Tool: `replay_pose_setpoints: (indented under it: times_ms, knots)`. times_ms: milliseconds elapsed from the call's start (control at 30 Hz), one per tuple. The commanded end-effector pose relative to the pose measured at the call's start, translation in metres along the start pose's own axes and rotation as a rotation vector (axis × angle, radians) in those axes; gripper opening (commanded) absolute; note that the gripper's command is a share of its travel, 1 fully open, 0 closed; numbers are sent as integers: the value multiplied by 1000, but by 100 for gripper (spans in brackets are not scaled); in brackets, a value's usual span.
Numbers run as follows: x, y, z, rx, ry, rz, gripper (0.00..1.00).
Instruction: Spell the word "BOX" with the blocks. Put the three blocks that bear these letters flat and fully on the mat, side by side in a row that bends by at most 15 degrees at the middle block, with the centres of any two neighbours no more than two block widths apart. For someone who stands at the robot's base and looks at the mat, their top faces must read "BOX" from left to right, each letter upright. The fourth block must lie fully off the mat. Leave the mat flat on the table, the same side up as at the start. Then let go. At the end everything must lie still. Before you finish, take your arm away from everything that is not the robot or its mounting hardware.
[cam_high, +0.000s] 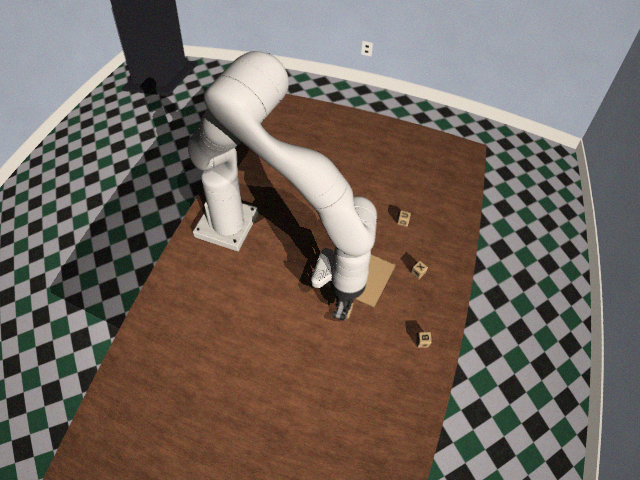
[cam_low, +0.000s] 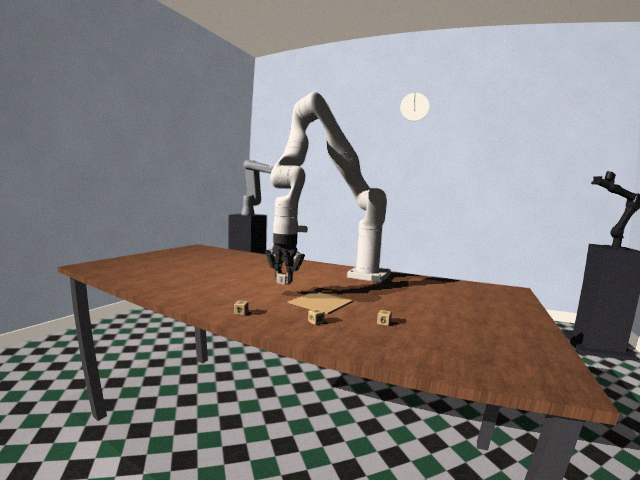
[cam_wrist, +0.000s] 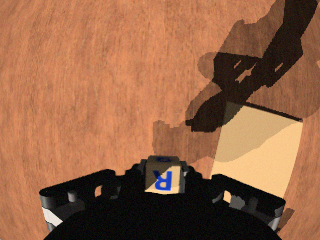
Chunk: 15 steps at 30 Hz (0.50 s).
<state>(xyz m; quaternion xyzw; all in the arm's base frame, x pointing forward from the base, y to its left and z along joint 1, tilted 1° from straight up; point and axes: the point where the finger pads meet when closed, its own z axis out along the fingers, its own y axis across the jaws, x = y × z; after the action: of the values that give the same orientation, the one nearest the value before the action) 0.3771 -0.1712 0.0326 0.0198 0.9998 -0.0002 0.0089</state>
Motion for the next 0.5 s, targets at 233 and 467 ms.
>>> replay_pose_setpoints:
  times_ms: [233,467]
  knots:
    - [2,6,30,-9,12,-8,26]
    - [2,6,32,-9,12,-8,26]
